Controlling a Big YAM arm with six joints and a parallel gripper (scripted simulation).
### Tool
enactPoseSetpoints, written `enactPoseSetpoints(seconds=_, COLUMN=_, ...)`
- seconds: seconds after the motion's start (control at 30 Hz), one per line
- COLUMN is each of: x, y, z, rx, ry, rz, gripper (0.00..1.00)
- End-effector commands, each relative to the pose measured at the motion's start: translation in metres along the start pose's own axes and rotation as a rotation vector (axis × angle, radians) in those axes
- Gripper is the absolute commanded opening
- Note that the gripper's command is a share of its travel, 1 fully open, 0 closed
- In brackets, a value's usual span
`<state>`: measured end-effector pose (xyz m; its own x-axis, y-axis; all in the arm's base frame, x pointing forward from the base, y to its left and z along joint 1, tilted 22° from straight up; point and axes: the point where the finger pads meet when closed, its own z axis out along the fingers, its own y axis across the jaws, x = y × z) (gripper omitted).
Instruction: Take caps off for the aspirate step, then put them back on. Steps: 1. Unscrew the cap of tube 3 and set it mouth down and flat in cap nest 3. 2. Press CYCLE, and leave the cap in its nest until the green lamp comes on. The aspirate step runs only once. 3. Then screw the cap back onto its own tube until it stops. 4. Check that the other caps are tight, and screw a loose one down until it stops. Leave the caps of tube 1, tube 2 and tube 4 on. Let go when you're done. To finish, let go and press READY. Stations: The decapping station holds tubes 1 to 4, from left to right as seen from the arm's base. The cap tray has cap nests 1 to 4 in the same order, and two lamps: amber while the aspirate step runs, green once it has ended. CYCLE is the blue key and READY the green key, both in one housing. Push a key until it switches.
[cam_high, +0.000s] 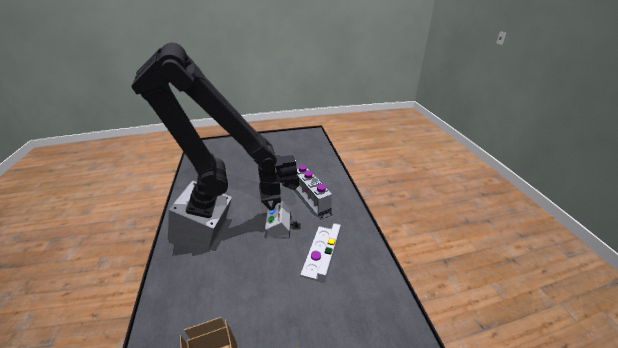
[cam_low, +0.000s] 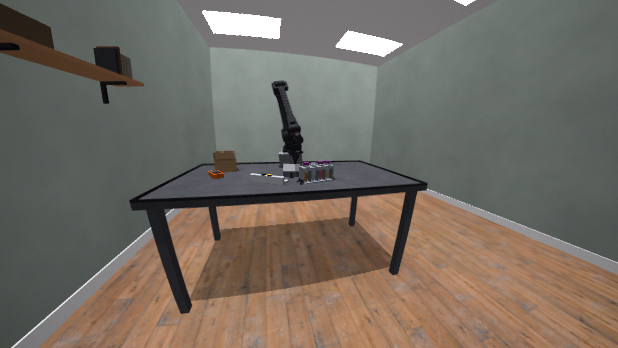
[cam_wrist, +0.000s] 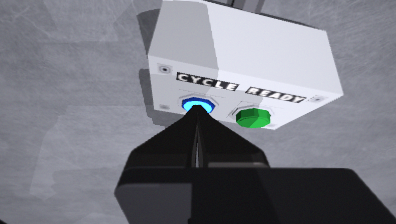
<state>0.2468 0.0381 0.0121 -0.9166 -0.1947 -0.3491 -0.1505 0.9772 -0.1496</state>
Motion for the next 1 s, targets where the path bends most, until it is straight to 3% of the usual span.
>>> enactPoseSetpoints(seconds=0.0, x=0.002, y=-0.003, z=0.007, rx=0.001, ry=-0.001, rz=0.008, gripper=0.00)
enactPoseSetpoints(seconds=0.67, x=0.002, y=-0.003, z=0.007, rx=0.001, ry=-0.001, rz=0.008, gripper=0.00)
enactPoseSetpoints(seconds=0.7, x=-0.008, y=-0.001, z=0.001, rx=-0.001, ry=-0.021, rz=0.010, gripper=0.00)
enactPoseSetpoints(seconds=0.77, x=0.003, y=-0.004, z=-0.003, rx=0.003, ry=-0.002, rz=0.028, gripper=0.00)
enactPoseSetpoints(seconds=0.87, x=-0.019, y=0.001, z=-0.022, rx=-0.005, ry=-0.045, rz=0.014, gripper=0.00)
enactPoseSetpoints(seconds=0.97, x=-0.020, y=0.001, z=-0.032, rx=-0.005, ry=-0.047, rz=0.015, gripper=0.00)
